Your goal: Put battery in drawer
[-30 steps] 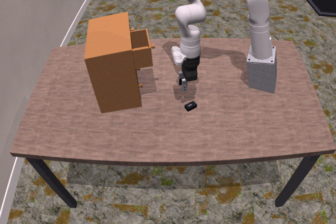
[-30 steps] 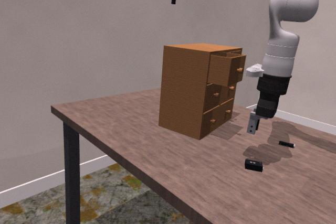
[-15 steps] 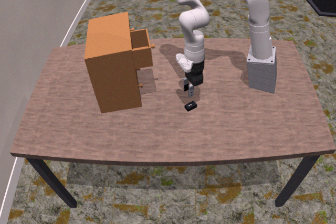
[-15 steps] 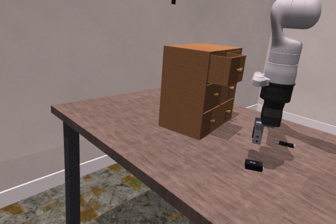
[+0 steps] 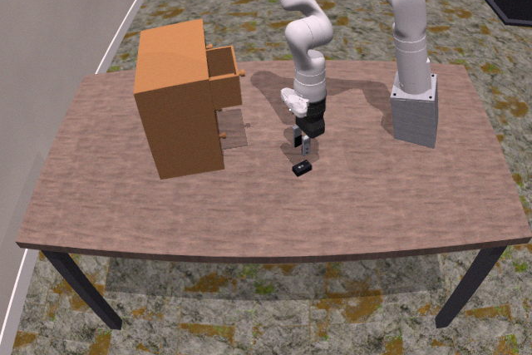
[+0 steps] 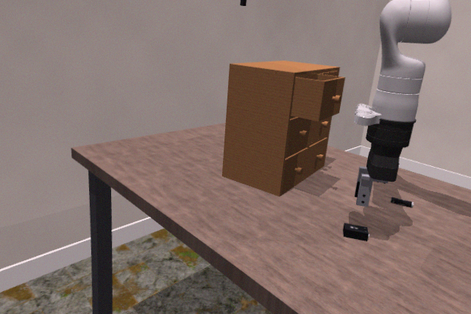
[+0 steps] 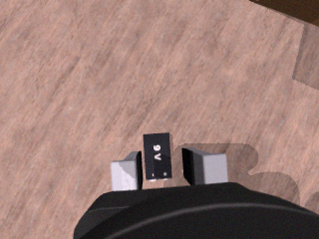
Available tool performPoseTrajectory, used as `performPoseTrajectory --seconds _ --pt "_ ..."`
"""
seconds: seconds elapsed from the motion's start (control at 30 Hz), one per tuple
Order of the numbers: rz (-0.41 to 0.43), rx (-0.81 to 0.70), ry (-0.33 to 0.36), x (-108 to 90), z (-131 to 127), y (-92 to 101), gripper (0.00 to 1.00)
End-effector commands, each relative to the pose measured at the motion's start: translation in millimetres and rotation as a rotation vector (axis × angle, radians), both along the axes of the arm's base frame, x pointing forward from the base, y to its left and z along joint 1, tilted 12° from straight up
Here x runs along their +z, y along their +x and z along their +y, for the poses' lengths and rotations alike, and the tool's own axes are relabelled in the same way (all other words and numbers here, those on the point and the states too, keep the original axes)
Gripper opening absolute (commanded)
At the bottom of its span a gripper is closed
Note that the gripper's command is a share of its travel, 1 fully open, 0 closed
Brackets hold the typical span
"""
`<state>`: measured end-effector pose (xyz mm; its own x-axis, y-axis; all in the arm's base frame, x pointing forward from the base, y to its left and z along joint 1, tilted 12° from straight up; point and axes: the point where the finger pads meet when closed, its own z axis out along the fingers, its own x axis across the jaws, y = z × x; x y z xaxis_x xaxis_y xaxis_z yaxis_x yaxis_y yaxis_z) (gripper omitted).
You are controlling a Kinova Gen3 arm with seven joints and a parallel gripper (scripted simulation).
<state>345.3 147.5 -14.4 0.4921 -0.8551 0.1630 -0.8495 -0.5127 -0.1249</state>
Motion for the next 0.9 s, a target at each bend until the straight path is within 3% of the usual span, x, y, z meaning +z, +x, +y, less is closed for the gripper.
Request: performPoseTrajectory --seconds 0.0,0.03,0.87 --pt "0.0 0.001 0.0 0.2 0.4 0.0 0.67" --pt "0.0 0.001 0.0 0.2 0.4 0.0 0.81" --pt "0.0 0.001 0.0 -0.3 0.4 0.0 0.81"
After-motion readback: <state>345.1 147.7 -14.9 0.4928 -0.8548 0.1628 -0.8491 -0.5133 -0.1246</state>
